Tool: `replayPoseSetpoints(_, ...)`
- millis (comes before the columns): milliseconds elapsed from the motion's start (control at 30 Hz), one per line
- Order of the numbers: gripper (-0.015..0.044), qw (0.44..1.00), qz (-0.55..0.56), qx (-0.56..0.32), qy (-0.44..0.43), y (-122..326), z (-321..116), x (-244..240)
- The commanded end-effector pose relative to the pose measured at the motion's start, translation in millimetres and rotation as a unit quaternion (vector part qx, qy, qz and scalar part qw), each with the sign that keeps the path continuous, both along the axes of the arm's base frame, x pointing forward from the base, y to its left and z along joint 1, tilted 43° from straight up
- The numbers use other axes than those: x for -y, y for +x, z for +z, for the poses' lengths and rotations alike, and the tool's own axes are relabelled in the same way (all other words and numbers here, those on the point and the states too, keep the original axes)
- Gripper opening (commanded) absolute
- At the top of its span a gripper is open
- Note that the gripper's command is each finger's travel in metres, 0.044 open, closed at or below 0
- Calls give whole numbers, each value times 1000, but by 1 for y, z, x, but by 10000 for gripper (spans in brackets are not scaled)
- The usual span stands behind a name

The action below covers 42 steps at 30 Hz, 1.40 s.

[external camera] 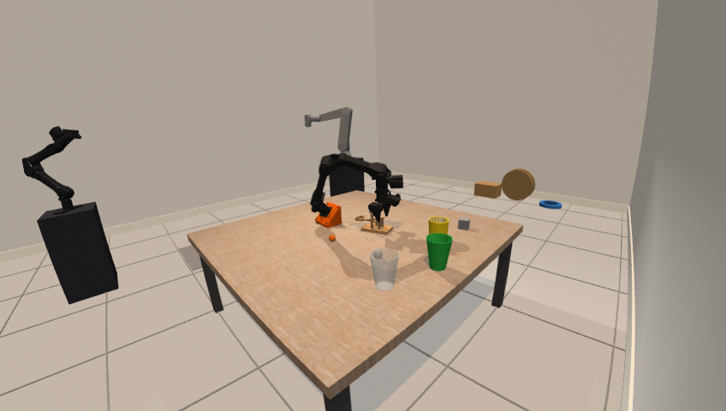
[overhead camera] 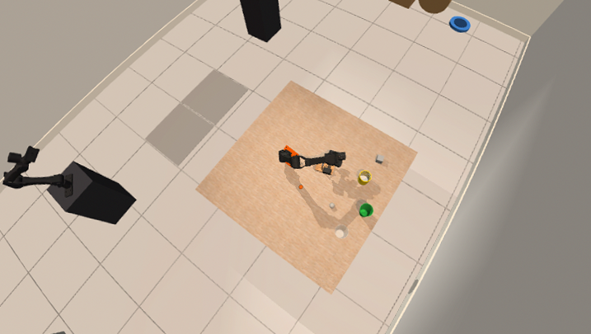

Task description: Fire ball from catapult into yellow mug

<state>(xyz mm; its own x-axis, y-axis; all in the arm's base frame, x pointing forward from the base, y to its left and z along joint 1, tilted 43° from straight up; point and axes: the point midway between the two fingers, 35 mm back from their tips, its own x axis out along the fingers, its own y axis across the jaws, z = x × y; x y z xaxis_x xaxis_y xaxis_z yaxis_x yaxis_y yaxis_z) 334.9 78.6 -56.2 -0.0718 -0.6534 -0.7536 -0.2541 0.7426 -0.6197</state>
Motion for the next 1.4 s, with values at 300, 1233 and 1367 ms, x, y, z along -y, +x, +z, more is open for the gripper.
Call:
replayPoseSetpoints(300, 440, 1000, 2, -6, -4, -5, -18, 16)
replayPoseSetpoints(1233, 118, 1000, 0, -1, -2, -4, -23, 21)
replayPoseSetpoints(1367, 32, 1000, 0, -1, -1, -1, -5, 4)
